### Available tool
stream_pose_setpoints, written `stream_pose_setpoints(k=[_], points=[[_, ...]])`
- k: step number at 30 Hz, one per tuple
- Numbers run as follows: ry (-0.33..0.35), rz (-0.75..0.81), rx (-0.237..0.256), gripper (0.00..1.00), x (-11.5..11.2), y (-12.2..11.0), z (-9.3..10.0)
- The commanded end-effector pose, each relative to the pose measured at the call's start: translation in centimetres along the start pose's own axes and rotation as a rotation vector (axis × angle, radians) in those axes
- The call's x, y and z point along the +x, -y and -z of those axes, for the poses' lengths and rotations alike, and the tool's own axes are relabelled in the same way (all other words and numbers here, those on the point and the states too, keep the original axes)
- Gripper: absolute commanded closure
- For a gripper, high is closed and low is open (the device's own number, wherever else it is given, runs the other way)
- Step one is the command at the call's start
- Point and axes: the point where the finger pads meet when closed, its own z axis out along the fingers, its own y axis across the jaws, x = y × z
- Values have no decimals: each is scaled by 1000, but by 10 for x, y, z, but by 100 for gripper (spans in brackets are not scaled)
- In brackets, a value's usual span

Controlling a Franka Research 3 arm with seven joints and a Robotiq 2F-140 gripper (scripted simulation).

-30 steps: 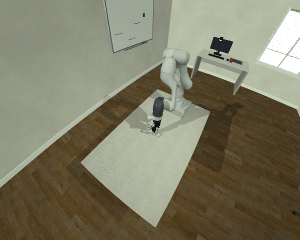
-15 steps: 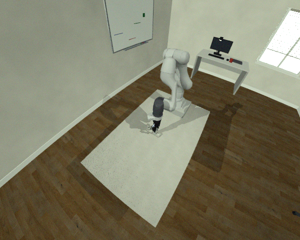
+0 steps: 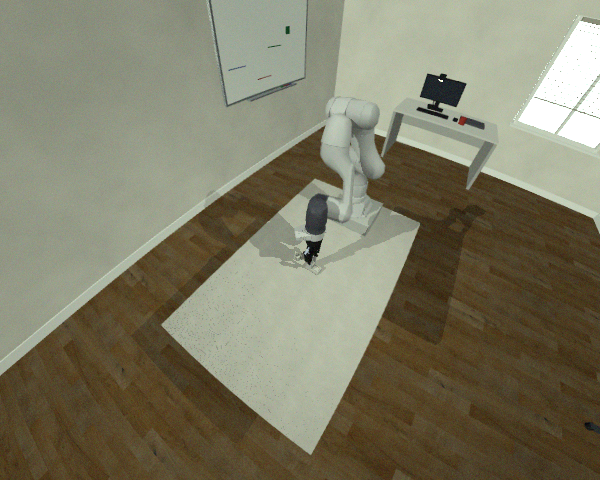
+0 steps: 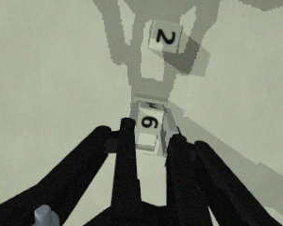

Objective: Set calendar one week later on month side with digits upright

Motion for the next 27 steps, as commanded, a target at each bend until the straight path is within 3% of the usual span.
stream_pose_setpoints(k=[1,15,21,23,27], points=[[0,-3,4,84,0,2,0],[0,-3,4,84,0,2,4],[0,-3,4,84,0,2,34],[0,-3,4,84,0,2,34],[0,-3,4,84,0,2,64]])
